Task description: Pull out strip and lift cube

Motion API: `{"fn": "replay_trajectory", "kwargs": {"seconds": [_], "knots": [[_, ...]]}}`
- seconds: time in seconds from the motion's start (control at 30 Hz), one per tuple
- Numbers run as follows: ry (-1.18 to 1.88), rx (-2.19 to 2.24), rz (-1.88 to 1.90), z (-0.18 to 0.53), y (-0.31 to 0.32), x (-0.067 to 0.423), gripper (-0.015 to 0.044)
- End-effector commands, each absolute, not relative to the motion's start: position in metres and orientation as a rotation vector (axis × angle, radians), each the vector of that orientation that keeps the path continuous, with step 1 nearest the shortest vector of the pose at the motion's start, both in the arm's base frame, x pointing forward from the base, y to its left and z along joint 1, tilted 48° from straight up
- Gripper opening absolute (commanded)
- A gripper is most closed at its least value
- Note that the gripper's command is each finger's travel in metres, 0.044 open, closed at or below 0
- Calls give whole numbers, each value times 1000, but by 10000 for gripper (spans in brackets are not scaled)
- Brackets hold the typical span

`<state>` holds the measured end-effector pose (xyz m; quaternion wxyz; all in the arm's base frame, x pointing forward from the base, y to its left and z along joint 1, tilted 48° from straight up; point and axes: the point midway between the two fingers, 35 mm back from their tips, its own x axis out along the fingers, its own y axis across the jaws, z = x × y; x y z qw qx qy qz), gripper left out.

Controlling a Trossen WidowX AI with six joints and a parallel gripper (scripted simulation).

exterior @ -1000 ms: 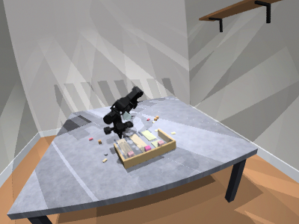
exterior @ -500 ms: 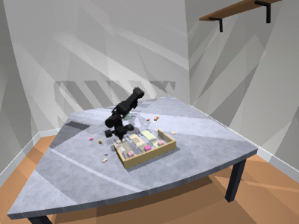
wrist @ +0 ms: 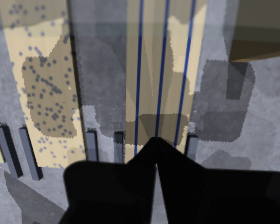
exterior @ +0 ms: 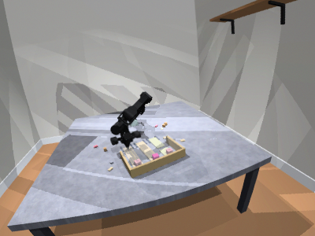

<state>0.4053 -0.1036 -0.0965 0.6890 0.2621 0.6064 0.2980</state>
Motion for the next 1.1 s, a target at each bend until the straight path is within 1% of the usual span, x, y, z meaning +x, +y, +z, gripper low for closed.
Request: {"fn": "replay_trajectory", "kwargs": {"seconds": [0.0, 1.07], "knots": [[1355, 593, 666, -97, -103, 405, 0], [1355, 593, 666, -99, -101, 406, 0]]}}
